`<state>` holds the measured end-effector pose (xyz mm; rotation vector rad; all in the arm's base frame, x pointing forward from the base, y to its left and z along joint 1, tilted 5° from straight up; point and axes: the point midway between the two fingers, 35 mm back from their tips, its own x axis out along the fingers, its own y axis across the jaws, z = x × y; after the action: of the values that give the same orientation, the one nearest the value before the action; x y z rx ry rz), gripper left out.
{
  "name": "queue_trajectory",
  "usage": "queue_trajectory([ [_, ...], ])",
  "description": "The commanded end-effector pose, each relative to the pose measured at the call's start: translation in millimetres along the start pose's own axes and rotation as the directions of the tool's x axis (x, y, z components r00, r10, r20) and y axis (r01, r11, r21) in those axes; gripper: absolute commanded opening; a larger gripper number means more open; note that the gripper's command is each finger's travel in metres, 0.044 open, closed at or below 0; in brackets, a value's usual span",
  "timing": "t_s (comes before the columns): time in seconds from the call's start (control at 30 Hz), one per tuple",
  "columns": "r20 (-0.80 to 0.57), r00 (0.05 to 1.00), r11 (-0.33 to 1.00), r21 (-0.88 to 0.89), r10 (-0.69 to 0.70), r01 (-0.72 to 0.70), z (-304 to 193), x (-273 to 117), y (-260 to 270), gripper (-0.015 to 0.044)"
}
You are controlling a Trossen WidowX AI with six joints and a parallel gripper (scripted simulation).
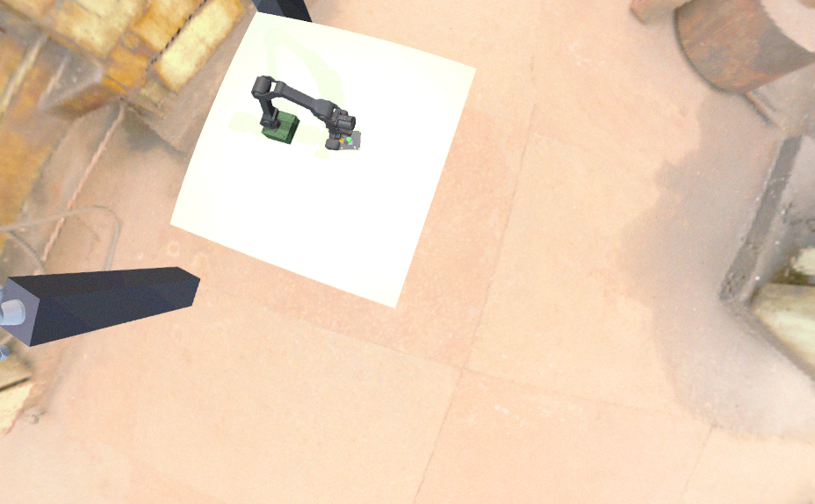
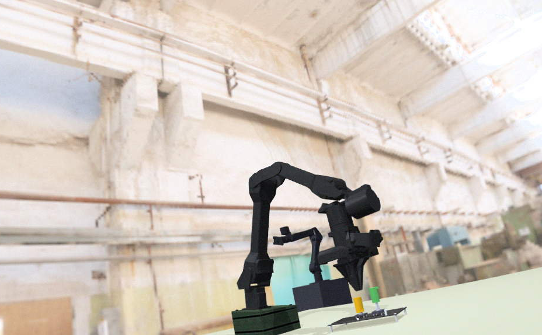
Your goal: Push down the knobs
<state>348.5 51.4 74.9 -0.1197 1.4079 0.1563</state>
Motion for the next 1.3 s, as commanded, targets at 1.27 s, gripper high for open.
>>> queue_trajectory([
  [1.27,-0.040,0.999,0.999,0.037,0.016,-0.015,38.4,-5.3,-3.2,0.0000],
])
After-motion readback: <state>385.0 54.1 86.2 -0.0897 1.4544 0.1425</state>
